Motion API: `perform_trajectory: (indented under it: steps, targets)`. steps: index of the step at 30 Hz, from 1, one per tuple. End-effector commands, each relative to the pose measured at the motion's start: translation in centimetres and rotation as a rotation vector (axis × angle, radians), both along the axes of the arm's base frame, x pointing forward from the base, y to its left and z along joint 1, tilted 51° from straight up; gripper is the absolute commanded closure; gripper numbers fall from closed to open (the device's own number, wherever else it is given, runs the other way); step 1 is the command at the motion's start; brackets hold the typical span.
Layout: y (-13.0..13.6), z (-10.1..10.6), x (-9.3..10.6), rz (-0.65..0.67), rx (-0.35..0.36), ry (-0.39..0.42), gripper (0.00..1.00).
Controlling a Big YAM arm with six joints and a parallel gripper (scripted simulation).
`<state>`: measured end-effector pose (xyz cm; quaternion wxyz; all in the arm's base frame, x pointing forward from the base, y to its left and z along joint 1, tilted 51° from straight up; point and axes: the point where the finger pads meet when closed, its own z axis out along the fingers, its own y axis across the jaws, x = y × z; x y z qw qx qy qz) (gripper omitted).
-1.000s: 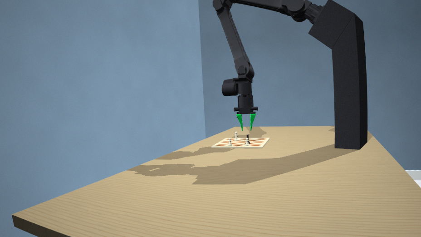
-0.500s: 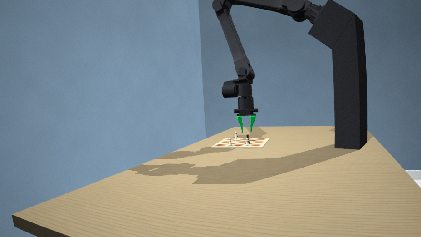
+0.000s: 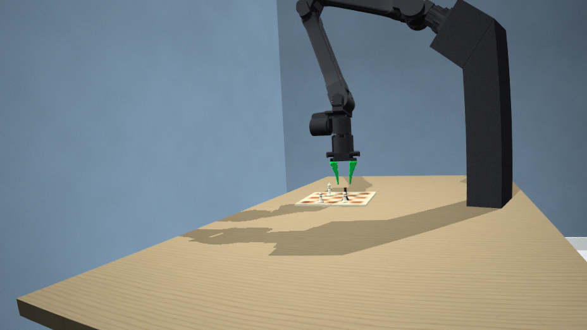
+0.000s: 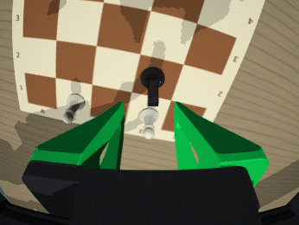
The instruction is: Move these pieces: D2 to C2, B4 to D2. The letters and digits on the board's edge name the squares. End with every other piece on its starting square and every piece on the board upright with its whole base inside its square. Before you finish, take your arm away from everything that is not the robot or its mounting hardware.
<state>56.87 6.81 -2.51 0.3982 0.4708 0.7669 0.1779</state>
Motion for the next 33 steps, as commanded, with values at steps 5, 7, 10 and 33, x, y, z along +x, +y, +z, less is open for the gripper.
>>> perform_trajectory:
  steps: [5, 7, 10, 33]
  targets:
    - [-0.5, -0.9, -0.2, 0.002, -0.011, 0.01, 0.65]
    - [-0.5, -0.9, -0.2, 0.002, -0.011, 0.01, 0.65]
    - [-0.5, -0.9, -0.2, 0.002, -0.011, 0.01, 0.65]
    - [0.8, -1.9, -1.6, 0.011, -0.005, 0.025, 0.65]
